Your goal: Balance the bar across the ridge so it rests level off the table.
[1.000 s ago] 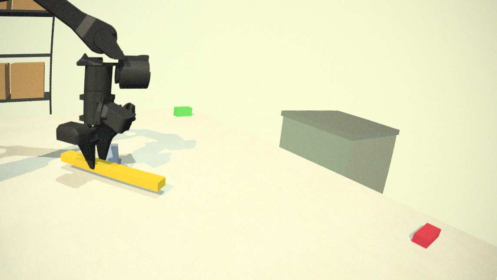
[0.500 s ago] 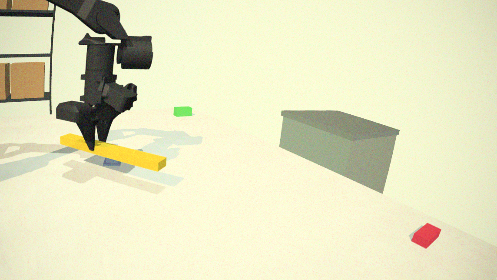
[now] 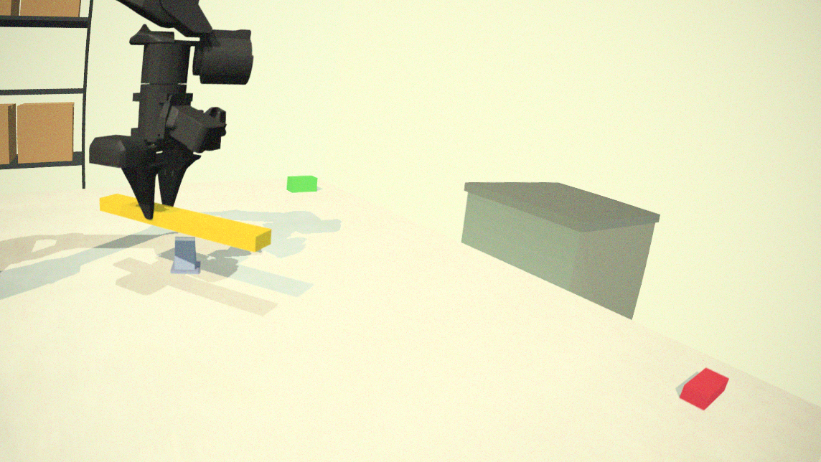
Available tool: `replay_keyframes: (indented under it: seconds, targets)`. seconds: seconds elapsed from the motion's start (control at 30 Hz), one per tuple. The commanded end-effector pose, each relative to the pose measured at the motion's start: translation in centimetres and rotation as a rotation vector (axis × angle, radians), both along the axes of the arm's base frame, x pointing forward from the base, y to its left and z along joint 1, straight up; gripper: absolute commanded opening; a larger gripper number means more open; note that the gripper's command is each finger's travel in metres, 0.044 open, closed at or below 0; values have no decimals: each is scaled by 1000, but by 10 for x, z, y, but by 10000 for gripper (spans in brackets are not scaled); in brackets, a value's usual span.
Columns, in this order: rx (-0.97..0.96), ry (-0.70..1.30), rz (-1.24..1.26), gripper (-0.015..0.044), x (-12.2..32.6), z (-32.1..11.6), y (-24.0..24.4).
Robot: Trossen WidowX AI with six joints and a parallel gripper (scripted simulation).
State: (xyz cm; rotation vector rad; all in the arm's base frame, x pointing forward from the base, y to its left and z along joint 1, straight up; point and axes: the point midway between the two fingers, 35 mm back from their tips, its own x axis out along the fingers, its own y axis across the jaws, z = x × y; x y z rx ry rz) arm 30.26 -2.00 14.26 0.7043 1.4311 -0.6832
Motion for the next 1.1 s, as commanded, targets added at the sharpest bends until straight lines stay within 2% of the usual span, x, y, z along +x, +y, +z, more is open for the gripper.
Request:
replay_keyframes:
  seconds: [0.0, 0.67, 1.07]
  targets:
    - [0, -3, -84, 0, 5, 2, 9]
    - [27, -2, -744, 0, 36, 6, 77]
    - [38, -2, -994, 0, 56, 6, 107]
